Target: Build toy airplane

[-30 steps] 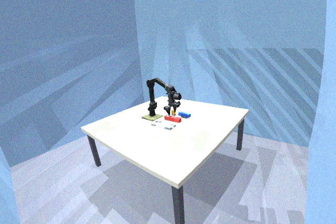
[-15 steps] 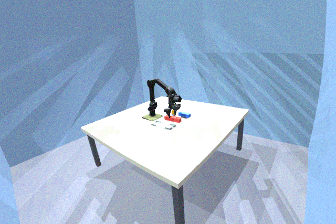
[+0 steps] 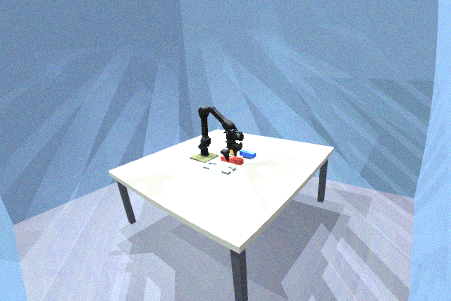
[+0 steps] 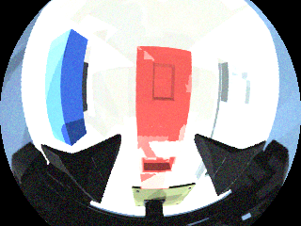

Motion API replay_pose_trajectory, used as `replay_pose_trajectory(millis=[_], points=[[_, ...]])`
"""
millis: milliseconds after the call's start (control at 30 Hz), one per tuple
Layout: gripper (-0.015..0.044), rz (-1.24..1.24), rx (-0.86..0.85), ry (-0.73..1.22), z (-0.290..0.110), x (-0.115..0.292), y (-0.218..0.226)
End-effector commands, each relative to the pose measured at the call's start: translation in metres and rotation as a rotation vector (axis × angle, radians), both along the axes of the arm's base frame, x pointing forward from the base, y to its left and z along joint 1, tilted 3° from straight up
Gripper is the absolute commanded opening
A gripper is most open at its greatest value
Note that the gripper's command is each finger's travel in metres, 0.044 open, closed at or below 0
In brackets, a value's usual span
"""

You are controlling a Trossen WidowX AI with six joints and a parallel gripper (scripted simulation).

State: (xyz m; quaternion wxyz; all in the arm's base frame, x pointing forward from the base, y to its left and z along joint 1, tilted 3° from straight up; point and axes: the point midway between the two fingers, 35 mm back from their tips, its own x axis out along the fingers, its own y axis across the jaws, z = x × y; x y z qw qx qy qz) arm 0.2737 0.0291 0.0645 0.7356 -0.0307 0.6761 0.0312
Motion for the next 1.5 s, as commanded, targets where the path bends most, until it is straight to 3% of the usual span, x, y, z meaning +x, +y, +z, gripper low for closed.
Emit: replay_pose_trajectory(millis=[0,167,467,767,967,1467], points=[[0.0440,-0.005,0.006,0.004,-0.008,0.000,0.001],[0.0440,-0.005,0.006,0.004,-0.014,-0.001,0.001],[0.0204,-0.005,0.006,0.004,-0.014,-0.001,0.001],[0.0144,-0.005,0.006,0.004,-0.014,-0.001,0.001],[0.0000,-0.005,0.006,0.004,-0.003,0.001,0.001],[0.0000,-0.005,0.006,0.003,0.043,0.004,0.001]])
